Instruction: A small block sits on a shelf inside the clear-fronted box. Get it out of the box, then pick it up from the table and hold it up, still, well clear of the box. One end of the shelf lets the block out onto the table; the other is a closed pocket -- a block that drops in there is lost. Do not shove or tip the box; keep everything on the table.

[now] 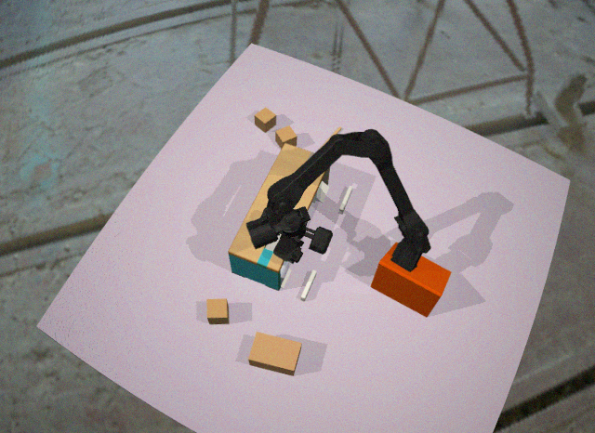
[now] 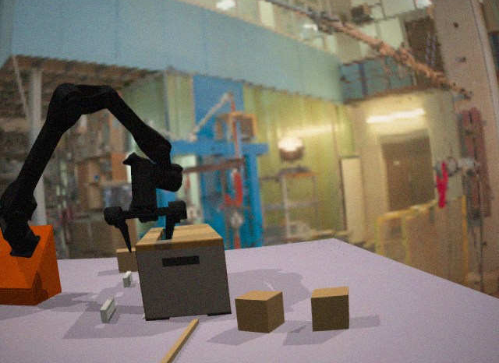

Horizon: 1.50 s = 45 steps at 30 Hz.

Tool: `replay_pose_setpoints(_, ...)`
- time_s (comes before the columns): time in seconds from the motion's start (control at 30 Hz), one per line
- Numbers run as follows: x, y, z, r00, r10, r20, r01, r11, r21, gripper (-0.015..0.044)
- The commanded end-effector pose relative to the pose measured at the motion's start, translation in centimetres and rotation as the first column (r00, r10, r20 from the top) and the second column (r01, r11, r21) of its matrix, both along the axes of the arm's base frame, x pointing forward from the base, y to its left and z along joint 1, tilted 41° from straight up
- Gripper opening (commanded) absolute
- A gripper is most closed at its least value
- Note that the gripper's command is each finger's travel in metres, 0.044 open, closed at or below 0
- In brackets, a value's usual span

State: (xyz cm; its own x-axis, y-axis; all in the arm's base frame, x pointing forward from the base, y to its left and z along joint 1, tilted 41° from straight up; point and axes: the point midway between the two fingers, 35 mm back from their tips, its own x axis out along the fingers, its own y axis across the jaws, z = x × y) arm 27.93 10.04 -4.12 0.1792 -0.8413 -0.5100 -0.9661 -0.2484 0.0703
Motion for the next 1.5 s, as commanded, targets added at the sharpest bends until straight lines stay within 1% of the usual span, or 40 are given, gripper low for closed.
replay_pose_setpoints(0.0,0.0,0.1,0.0,1.000,0.001,0.001,-0.001,1.000,0.001,0.0400)
replay_pose_setpoints(1.13,1.7,-5.0,4.4,1.000,0.001,0.000,-0.001,1.000,-0.005,0.0400)
replay_pose_setpoints(1.47,1.1,-4.1,3.6,1.000,0.001,0.000,-0.001,1.000,-0.004,0.0400)
